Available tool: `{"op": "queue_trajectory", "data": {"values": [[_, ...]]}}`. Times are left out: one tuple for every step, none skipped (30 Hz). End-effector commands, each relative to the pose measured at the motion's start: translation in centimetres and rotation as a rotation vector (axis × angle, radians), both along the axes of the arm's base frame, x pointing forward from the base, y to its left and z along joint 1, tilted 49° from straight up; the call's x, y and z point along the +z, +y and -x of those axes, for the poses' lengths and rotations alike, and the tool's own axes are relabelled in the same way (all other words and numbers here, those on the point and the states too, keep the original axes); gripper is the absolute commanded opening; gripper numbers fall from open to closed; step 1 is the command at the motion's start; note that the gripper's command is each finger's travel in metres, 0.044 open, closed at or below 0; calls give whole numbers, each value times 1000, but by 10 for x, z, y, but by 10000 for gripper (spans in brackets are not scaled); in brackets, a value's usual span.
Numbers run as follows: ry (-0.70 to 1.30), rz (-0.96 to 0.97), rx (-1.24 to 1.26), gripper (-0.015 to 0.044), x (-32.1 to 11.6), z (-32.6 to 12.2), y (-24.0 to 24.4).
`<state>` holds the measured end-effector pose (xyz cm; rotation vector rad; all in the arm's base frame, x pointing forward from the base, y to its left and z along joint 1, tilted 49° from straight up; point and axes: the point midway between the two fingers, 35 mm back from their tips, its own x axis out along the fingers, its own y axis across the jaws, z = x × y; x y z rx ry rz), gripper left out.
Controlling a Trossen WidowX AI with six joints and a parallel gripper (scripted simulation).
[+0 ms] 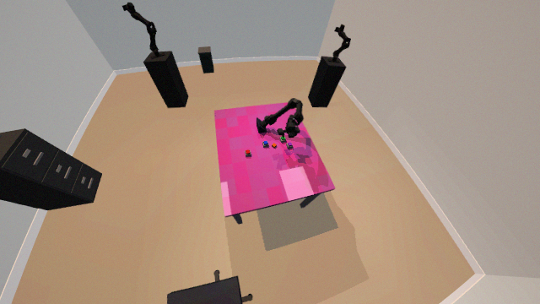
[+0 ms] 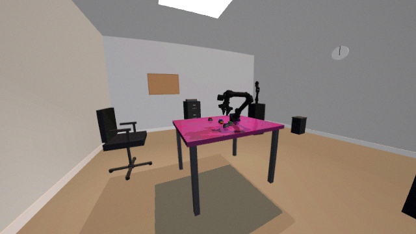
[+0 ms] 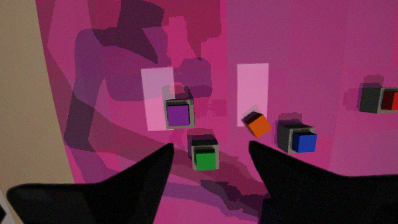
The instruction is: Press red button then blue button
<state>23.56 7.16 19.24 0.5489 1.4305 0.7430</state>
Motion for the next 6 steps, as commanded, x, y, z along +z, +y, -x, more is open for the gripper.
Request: {"op": "queue_trajectory", "data": {"values": [[0,-23,-15,400,35,15,19],[0,-23,-15,400,35,15,19],[0,-23,-15,400,35,15,19],[0,-23,-15,400,35,15,19],[0,-23,-15,400,35,15,19],[0,-23,-15,400,35,15,19]]}}
